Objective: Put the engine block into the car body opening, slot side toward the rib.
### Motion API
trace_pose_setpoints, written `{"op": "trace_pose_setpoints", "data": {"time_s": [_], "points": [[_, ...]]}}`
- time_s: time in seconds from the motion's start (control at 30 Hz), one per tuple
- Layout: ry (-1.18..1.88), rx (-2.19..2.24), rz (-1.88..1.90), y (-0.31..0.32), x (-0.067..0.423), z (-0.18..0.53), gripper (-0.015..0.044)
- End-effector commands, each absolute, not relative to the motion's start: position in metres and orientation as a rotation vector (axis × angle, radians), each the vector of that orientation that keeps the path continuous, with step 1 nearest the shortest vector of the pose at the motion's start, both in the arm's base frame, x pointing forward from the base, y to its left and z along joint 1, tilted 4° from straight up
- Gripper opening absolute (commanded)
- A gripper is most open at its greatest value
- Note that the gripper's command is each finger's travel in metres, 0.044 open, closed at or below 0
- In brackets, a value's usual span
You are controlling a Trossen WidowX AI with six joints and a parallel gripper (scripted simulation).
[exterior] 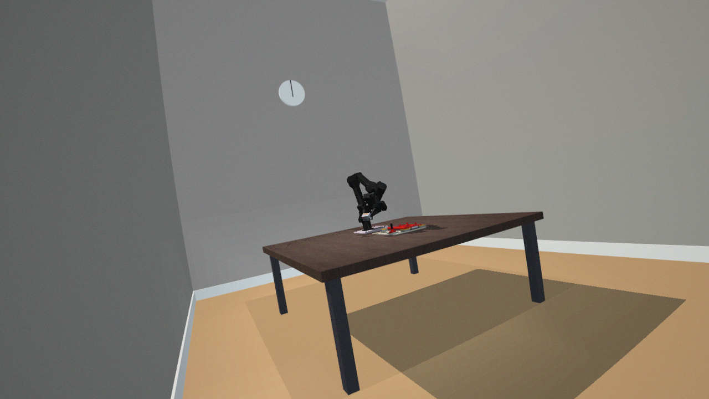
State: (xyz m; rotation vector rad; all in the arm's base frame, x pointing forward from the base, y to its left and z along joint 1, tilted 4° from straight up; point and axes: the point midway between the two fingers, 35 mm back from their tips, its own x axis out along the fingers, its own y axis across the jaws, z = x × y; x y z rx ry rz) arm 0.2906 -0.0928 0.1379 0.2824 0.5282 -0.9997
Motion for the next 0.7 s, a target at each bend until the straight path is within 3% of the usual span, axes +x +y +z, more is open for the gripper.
{"op": "trace_pose_setpoints", "data": {"time_s": [0.0,0.67], "points": [[0.483,0.246,-1.004,-0.091,0.289,0.129,0.0000],[0.462,0.234,-1.007,-0.094,0.288,0.080,0.0000]]}}
